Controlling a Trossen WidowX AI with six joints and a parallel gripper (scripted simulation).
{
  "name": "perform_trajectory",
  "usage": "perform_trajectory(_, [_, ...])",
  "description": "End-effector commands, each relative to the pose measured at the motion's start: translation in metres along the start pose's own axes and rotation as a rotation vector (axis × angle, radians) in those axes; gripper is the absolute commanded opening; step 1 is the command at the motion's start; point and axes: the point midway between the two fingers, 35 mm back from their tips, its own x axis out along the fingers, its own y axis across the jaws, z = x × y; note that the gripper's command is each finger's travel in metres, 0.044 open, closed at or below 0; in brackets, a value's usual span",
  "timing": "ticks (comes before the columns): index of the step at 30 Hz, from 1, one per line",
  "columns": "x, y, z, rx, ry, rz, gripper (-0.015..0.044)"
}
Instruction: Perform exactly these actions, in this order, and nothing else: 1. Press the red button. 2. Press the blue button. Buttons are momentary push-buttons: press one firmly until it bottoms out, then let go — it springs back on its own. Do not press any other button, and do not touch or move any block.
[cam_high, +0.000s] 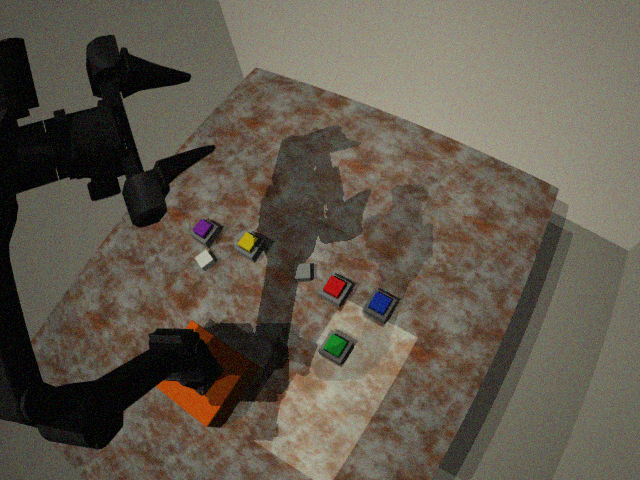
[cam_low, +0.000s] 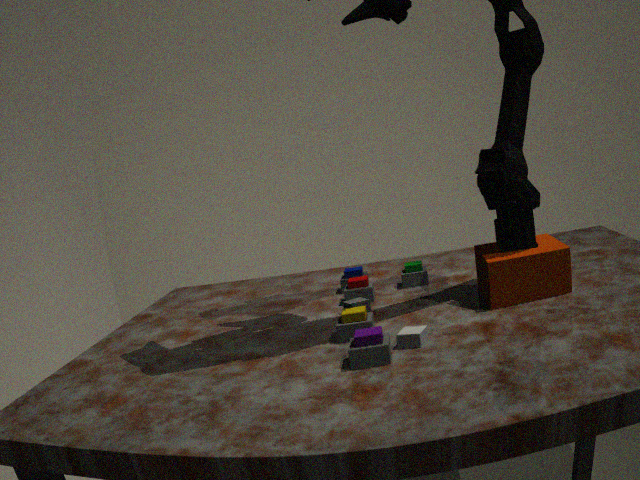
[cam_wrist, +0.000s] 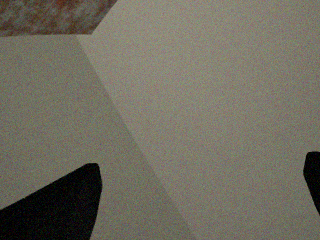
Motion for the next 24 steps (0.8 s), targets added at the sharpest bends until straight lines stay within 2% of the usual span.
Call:
perform_trajectory(1, [0.059,0.004,0.040,0.257,-0.087,0.181,0.0400])
perform_trajectory(13, [0.163,0.070,0.102,0.882,-0.139,0.617,0.0400])
perform_trajectory(24, [0.221,0.170,0.158,1.568,-0.012,1.115,0.0400])
